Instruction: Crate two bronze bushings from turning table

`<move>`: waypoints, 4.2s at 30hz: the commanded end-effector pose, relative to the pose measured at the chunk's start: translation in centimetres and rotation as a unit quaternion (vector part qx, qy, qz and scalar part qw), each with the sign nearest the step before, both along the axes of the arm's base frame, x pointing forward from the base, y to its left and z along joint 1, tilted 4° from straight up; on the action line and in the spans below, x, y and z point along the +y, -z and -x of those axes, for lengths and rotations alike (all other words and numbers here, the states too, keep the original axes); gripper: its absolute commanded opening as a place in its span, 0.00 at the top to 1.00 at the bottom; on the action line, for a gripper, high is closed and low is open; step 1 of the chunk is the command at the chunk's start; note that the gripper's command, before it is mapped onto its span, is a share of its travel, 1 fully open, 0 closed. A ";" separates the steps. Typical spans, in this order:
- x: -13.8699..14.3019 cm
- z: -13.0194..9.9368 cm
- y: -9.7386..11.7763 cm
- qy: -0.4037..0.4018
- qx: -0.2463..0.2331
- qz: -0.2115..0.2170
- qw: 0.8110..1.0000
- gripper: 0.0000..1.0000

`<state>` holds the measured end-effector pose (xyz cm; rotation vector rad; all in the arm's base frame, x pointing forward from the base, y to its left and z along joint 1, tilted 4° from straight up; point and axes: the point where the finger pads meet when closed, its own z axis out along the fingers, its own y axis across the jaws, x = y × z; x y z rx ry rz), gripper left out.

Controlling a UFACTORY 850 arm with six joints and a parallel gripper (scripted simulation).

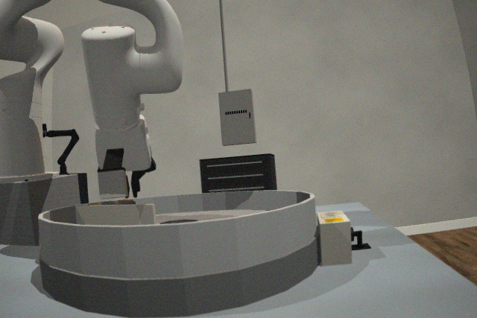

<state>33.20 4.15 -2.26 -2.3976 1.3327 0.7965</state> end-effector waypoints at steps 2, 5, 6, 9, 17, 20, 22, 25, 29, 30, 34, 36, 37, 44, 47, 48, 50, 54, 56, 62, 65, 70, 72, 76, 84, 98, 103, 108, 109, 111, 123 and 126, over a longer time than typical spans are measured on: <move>0.0 -0.1 0.0 0.000 -0.001 0.000 1.000 0.90; 0.0 -0.1 0.0 0.000 -0.001 0.000 1.000 0.90; 0.0 -0.1 0.0 0.000 -0.001 0.000 1.000 0.90; 0.0 -0.1 0.1 0.000 -0.001 0.000 1.000 0.90; -0.1 -0.1 1.2 0.000 -0.001 0.000 1.000 0.90; -0.1 -0.1 1.2 0.000 -0.001 0.000 1.000 0.90; -0.1 -0.1 1.2 0.000 -0.001 0.000 1.000 0.90; -0.1 -0.1 1.2 0.000 -0.001 0.000 1.000 0.90; -0.1 -0.1 1.2 0.000 -0.001 0.000 1.000 0.90; -0.1 -0.1 1.2 0.000 -0.001 0.000 1.000 1.00; -0.1 -0.1 1.2 0.000 -0.001 0.000 1.000 1.00; -0.1 -0.1 1.2 0.000 -0.001 0.000 1.000 1.00; -0.1 -0.1 1.2 0.000 -0.001 0.000 1.000 1.00; -0.1 -0.1 1.2 0.000 -0.001 0.000 1.000 1.00; -0.1 -0.1 1.2 0.000 -0.001 0.000 1.000 1.00; -0.1 -0.1 1.2 0.000 -0.001 0.000 1.000 1.00; -0.1 -0.1 1.2 0.000 -0.001 0.000 1.000 1.00; -0.1 -0.1 1.2 0.000 -0.001 0.000 1.000 1.00; -0.1 -0.1 1.2 0.000 -0.001 0.000 1.000 1.00; -0.1 -0.1 1.2 0.000 -0.001 0.000 1.000 1.00; -0.1 -0.1 1.2 0.000 -0.001 0.000 1.000 1.00; -0.1 -0.1 1.2 0.000 -0.001 0.000 1.000 1.00; -0.1 -0.1 1.2 0.000 -0.001 0.000 1.000 1.00; -0.1 -0.1 1.1 0.000 -0.001 0.000 1.000 1.00; 0.0 -0.1 -0.7 0.000 -0.001 0.000 1.000 1.00; 0.4 0.0 -5.5 0.000 -0.001 0.000 1.000 1.00; 0.4 0.1 -5.9 0.000 -0.001 0.000 1.000 1.00; 0.4 0.1 -5.9 0.000 -0.001 0.000 1.000 1.00; 0.4 0.1 -5.9 0.000 -0.001 0.000 1.000 1.00; 0.4 0.1 -5.9 0.000 -0.001 0.000 1.000 1.00; 1.9 -0.4 -5.8 0.000 -0.001 0.000 1.000 1.00; 3.0 -0.6 -5.7 0.000 -0.001 0.000 1.000 1.00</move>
